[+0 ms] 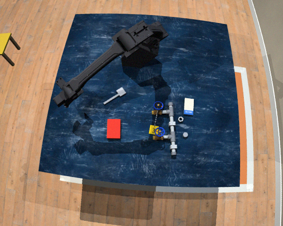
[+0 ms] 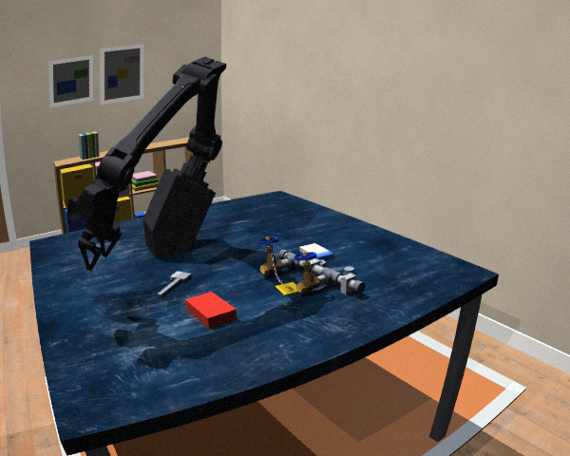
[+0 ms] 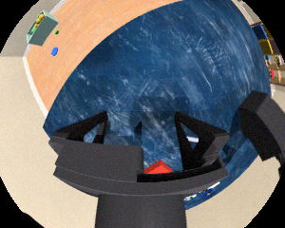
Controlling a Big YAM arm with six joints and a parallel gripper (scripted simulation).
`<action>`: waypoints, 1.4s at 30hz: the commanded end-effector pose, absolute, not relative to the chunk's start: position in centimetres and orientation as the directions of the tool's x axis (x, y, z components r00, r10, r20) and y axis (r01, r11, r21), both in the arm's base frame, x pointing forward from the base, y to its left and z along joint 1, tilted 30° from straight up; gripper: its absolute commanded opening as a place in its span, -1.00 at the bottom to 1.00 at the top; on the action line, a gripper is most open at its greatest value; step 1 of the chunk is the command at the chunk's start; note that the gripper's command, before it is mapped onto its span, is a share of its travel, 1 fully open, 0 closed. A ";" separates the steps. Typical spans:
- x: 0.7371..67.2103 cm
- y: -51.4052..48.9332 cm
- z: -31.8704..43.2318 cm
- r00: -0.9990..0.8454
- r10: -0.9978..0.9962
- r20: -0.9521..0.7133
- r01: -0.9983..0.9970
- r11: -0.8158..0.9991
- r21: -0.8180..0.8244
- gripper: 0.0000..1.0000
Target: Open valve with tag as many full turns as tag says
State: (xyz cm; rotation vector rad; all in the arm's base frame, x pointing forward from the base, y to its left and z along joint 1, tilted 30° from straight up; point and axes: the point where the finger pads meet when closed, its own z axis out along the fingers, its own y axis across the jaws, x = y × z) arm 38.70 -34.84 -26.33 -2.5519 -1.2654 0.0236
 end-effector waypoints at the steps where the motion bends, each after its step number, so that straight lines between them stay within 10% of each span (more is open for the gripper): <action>1: 39.2 -35.7 -25.6 0.615 0.781 0.111 0.778 -0.578 -0.245 1.00; 21: 40.9 -34.8 -24.0 0.561 0.818 0.127 0.820 -0.529 -0.219 1.00; 42: 50.8 -19.4 -11.7 -0.286 0.916 0.282 0.958 0.271 0.092 1.00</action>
